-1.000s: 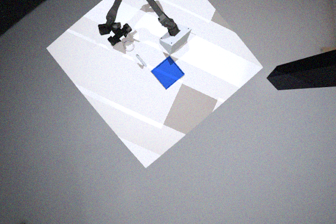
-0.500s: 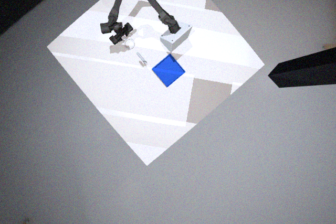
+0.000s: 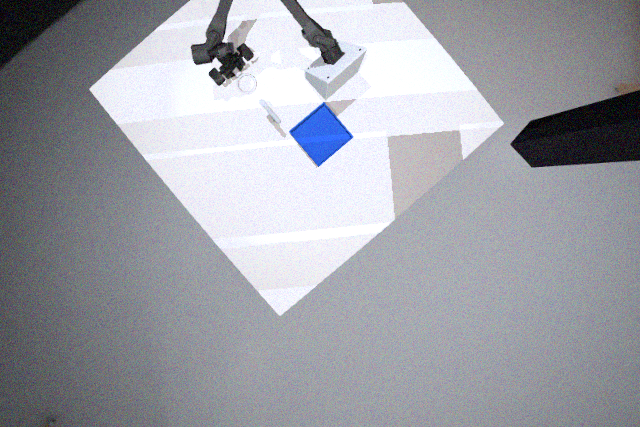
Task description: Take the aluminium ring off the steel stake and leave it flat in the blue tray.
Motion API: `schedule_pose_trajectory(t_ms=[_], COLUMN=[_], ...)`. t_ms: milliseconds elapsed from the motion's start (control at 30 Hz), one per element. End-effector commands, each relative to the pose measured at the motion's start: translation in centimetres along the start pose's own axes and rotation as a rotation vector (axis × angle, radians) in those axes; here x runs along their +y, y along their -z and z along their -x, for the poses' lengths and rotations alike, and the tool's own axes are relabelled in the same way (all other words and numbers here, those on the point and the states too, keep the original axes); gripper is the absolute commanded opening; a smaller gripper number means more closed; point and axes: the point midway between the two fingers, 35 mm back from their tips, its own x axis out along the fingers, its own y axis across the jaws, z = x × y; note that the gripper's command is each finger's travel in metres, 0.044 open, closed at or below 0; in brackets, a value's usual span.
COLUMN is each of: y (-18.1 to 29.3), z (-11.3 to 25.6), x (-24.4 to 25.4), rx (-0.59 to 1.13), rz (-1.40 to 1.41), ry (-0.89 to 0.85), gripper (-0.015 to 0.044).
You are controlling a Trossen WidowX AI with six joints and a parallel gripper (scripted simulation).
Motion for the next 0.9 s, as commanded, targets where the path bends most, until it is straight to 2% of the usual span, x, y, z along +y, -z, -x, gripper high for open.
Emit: schedule_pose_trajectory(t_ms=[0,300,867], y=[0.0,0.0,0.0], z=[0.1,0.1,1.7], x=[0.0,0.0,0.1], rx=[-0.001,-0.001,0.003], rz=[-0.001,-0.001,0.001], ry=[-0.001,-0.001,-0.001], gripper=[0.0061,0.0001,0.0])
